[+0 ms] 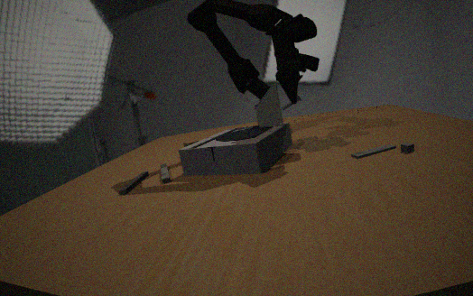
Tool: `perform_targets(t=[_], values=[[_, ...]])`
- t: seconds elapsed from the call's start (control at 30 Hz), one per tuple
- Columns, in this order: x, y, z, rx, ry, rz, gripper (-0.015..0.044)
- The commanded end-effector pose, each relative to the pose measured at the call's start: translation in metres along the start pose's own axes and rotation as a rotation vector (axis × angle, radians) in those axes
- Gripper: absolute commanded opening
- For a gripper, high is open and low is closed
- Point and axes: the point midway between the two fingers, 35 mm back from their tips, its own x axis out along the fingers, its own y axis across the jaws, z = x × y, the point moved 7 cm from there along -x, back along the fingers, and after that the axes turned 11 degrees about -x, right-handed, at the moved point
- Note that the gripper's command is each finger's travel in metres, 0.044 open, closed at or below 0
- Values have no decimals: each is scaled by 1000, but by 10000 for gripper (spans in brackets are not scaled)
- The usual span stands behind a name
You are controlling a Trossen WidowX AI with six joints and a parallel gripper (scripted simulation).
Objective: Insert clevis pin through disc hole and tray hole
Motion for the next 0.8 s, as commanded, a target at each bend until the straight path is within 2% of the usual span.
perform_targets(t=[0.0,0.6,0.77], values=[[1,-3,-22,98,-6,10,0],[15,4,-133,597,-11,71,0],[15,5,-137,613,-14,71,0]])
